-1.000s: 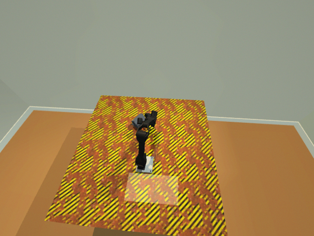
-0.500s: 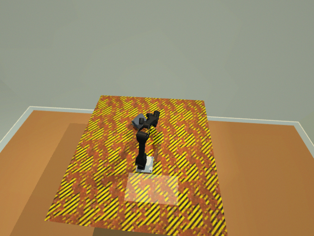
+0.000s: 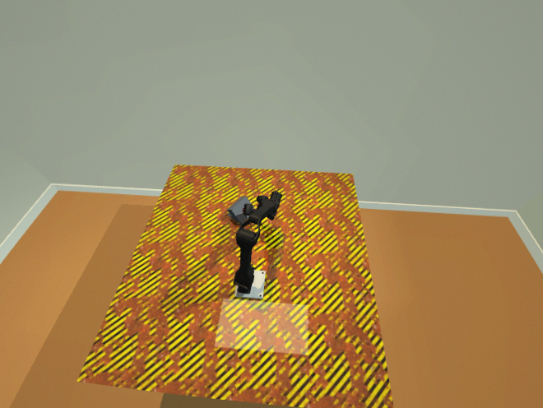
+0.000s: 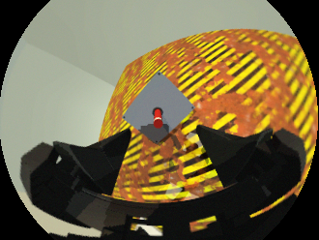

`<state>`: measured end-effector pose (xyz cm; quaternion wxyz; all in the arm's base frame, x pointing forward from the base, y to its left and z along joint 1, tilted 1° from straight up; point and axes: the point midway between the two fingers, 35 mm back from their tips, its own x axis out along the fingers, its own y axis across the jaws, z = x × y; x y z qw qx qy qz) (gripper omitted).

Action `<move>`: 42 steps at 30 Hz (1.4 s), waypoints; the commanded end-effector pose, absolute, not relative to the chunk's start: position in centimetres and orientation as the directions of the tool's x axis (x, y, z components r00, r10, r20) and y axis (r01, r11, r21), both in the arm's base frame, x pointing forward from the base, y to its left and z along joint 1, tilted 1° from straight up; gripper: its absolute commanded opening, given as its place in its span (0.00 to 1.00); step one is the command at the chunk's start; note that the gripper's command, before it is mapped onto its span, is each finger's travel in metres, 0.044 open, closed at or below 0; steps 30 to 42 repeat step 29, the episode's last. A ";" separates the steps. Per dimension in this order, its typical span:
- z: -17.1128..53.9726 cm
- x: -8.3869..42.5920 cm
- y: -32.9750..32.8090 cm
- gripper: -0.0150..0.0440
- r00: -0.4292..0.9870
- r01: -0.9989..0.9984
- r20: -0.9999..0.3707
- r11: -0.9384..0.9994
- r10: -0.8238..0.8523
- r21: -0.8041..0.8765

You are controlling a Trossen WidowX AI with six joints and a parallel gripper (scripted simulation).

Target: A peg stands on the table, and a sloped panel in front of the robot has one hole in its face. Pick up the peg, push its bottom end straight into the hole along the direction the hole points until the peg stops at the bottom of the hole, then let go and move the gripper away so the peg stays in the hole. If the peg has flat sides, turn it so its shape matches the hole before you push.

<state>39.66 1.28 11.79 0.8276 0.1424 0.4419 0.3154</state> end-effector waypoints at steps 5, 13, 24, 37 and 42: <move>13.1 38.9 0.0 1.00 0.417 -0.402 -0.637 0.760 0.649 0.511; 13.8 38.2 -1.1 1.00 0.418 -0.401 -0.636 0.760 0.649 0.512; 14.6 37.5 -2.2 1.00 0.418 -0.400 -0.636 0.760 0.648 0.512; 14.6 37.5 -2.2 1.00 0.418 -0.400 -0.636 0.760 0.648 0.512; 14.6 37.5 -2.2 1.00 0.418 -0.400 -0.636 0.760 0.648 0.512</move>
